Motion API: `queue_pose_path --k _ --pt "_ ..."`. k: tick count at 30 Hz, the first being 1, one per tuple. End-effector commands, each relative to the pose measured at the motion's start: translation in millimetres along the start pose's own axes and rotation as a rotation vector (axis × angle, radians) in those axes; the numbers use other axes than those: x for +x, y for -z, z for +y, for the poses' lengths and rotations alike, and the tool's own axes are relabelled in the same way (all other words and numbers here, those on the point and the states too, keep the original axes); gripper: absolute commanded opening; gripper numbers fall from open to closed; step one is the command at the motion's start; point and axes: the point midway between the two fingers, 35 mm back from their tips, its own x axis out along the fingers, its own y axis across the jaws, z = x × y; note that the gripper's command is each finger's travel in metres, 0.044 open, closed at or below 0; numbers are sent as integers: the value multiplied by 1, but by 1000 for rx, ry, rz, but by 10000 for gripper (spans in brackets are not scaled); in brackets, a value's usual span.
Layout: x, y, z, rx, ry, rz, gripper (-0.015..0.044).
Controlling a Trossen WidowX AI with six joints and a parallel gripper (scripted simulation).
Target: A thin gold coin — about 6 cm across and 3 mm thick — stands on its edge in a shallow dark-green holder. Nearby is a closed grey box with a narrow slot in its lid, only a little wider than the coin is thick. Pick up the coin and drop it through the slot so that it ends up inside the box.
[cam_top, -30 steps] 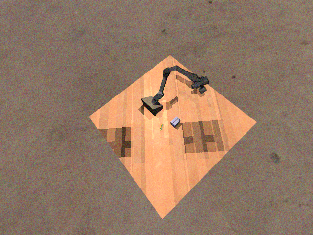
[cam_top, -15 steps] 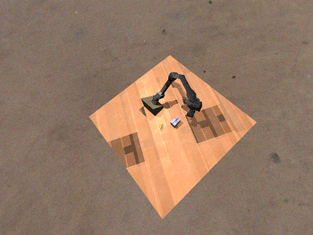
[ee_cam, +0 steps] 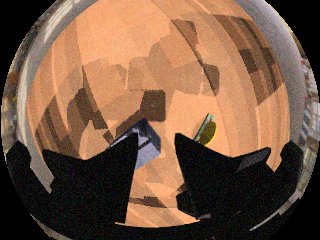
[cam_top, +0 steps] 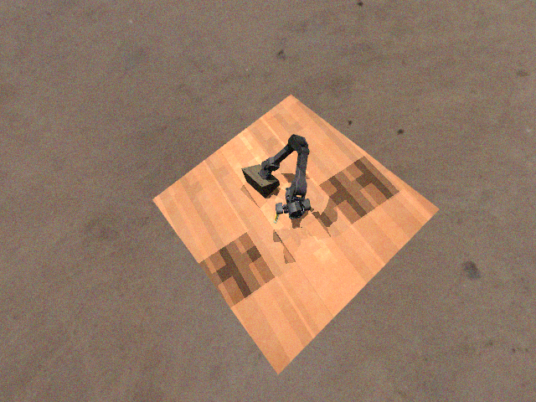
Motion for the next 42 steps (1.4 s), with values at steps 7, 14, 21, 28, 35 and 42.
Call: queue_pose_path --k 7,14,21,28,35,42 --pt "6 28 -105 436 111 134 161" --pt "40 33 -107 436 110 135 161" --pt "55 36 -108 436 109 135 161" --pt "66 36 -109 436 109 135 161" --pt "77 37 -109 436 109 135 161" --pt "88 39 -110 436 108 135 161"
